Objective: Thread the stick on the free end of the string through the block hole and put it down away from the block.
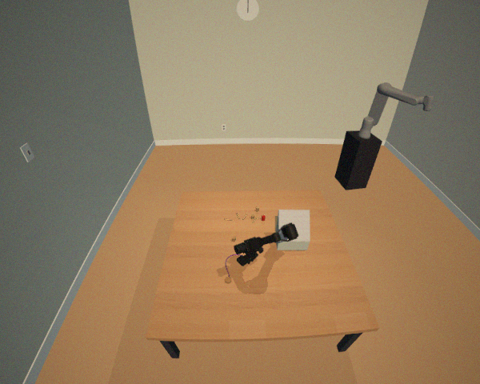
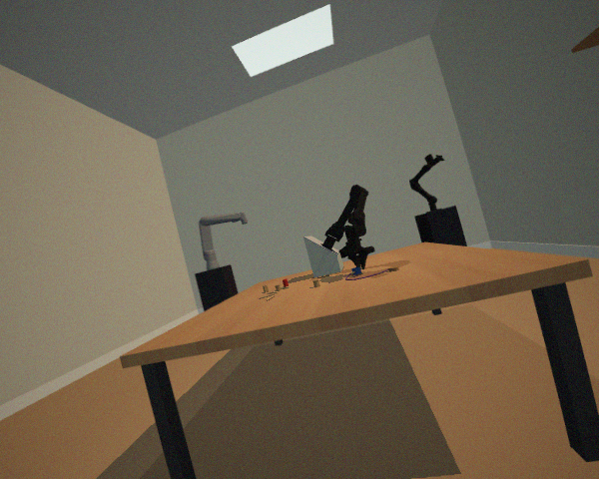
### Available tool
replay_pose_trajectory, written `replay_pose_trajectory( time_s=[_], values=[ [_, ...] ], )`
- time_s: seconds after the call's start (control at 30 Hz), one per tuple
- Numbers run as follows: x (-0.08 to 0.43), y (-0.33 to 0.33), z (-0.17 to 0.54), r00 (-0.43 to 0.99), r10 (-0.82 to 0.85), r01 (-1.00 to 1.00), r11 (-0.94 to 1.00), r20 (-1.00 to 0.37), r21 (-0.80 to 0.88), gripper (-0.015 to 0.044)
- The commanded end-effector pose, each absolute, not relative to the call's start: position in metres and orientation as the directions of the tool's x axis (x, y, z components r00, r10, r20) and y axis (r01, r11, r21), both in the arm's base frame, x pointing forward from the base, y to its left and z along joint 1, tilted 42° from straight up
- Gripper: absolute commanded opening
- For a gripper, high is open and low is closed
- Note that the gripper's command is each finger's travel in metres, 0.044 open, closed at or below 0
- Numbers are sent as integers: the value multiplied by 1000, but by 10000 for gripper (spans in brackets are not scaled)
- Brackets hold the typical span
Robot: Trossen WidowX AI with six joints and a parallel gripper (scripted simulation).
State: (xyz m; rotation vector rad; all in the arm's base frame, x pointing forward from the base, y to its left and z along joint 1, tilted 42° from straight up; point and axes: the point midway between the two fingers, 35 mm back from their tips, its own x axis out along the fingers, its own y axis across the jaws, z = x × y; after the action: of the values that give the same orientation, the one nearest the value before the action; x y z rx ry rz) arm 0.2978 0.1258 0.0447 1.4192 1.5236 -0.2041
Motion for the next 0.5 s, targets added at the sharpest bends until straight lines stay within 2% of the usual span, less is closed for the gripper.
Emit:
replay_pose_trajectory(
  time_s=[0.0,0.23,0.4,0.47],
  values=[
    [295,126,41,185,653,831,295,-735,471,124],
    [295,126,41,185,653,831,295,-735,471,124],
    [296,127,42,186,655,827,297,-732,477,0],
    [296,127,42,186,655,827,297,-732,477,0]
  ],
)
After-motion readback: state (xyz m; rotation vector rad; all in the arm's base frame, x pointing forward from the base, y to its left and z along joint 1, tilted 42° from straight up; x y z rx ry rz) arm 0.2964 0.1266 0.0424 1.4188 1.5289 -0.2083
